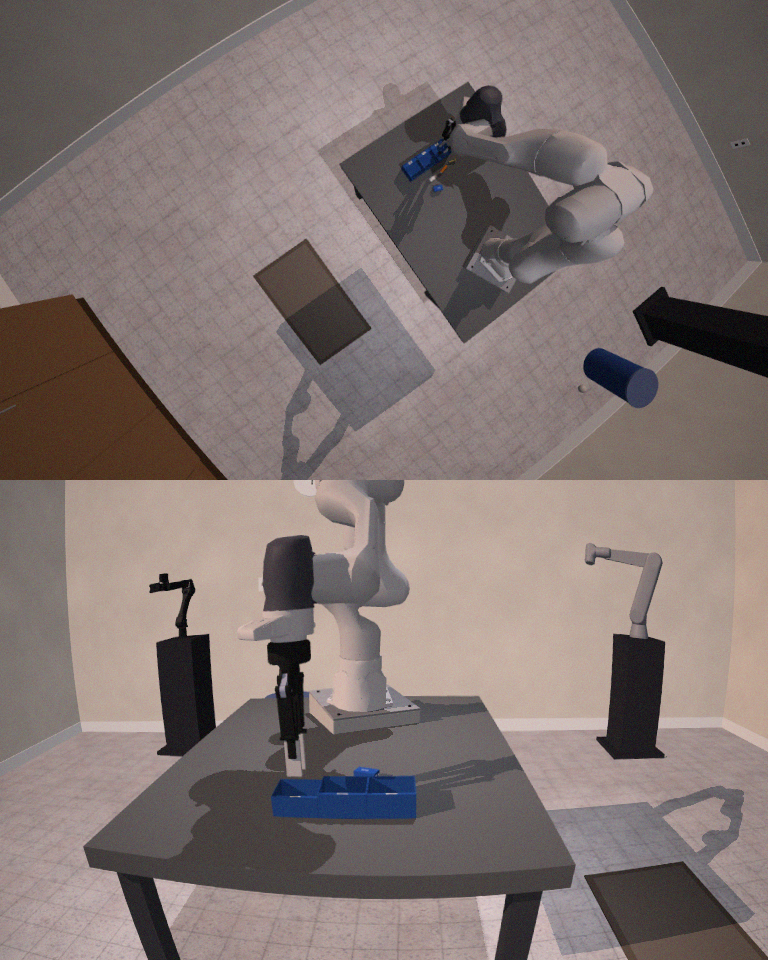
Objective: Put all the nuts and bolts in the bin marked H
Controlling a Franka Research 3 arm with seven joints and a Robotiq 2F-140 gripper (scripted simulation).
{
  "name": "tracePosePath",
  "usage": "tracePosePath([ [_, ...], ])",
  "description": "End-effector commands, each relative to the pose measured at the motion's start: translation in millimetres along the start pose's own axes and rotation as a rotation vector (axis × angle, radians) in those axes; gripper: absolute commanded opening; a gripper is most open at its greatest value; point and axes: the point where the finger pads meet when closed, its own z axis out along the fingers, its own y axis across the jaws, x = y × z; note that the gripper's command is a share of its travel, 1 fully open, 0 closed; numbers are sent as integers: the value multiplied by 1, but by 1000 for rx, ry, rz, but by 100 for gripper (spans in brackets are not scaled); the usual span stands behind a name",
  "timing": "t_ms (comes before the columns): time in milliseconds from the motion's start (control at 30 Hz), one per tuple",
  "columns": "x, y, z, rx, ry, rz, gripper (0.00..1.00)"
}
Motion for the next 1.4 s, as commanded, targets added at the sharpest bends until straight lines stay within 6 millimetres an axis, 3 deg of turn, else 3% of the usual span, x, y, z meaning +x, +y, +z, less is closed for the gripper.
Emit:
tracePosePath([
  [0,-1,1,-1,0,2,2,19],
  [233,24,53,-5,-3,-1,242,18],
  [300,24,53,-5,-3,-1,242,18],
  [400,34,73,-7,0,2,291,18],
  [1367,32,70,-7,0,2,291,18],
])
